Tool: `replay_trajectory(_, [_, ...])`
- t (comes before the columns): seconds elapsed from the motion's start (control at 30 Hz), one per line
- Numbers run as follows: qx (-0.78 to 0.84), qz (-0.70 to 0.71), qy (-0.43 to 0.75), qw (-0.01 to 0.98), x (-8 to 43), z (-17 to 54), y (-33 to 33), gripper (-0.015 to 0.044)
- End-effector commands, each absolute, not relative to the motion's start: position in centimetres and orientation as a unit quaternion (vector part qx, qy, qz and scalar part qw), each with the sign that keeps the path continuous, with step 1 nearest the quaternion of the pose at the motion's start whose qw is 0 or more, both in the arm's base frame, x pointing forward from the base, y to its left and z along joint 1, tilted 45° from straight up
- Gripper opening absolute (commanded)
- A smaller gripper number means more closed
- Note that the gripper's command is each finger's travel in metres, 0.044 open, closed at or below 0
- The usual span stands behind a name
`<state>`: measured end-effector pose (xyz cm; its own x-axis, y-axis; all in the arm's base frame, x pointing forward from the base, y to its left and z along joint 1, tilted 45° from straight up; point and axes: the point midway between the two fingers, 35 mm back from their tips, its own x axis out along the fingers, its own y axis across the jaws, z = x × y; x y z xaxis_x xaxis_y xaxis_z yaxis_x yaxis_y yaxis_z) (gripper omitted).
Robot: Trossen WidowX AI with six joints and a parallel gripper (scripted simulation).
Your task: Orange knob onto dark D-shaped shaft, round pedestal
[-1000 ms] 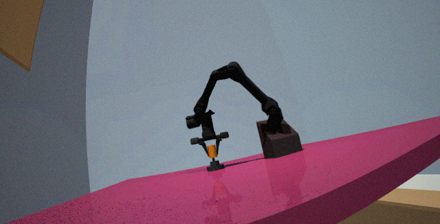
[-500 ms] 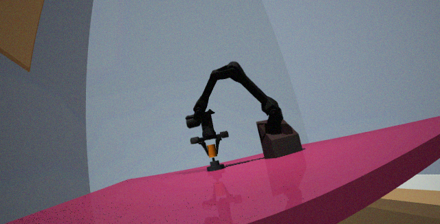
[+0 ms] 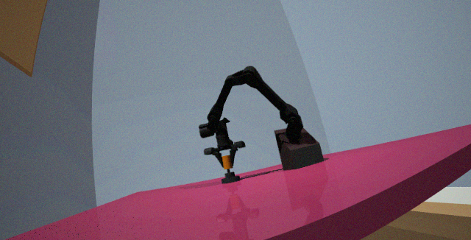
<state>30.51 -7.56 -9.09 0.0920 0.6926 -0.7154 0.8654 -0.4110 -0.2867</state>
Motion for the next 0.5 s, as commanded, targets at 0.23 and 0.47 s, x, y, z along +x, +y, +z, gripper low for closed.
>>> replay_trajectory(0.23, [0.732, -0.414, 0.531, 0.102, 30.53, -9.13, -7.5, 0.0])
replay_trajectory(0.47, [0.732, -0.414, 0.531, 0.102, 30.48, -8.92, -7.69, 0.0])
